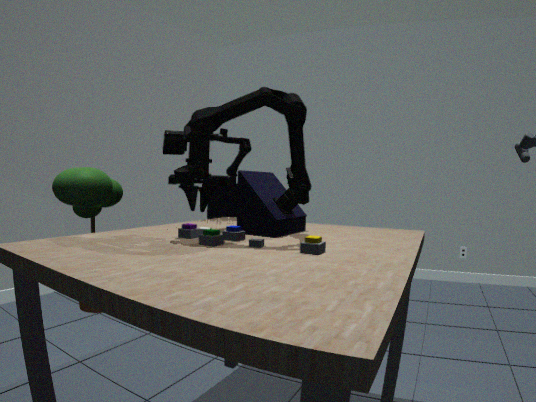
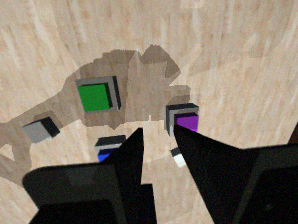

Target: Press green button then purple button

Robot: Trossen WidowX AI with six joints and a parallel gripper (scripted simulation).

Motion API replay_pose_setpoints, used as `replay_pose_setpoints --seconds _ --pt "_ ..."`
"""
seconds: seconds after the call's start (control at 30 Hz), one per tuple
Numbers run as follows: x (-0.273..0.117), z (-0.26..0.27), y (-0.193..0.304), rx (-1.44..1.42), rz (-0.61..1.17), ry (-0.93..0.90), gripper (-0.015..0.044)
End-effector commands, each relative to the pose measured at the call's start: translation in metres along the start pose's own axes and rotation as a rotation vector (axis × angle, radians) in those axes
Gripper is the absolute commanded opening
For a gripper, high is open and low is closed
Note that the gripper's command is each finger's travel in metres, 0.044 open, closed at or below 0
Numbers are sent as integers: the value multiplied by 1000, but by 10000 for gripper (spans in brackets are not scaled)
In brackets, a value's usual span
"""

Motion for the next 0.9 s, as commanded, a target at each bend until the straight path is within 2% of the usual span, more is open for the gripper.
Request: replay_pose_setpoints --seconds 0.0,0.2,0.37,0.57,0.87 --pt "-20 58 -35 -13 -6 22 256" --pt "-36 155 -61 -12 -11 24 400" --pt "-45 236 -58 -15 -16 7 400" --pt "-52 323 -29 -20 -17 -34 400" --pt "-53 329 -26 -20 -16 -38 400"
Point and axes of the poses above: the point midway between the two fingers, 35 mm back from their tips, its own x axis out along the fingers, its own z axis across the jaws, y = z × x, the point moved 5 cm from there along -x, back along the fingers, and after that the axes turned 13 degrees about -x, right-handed, at the moved point
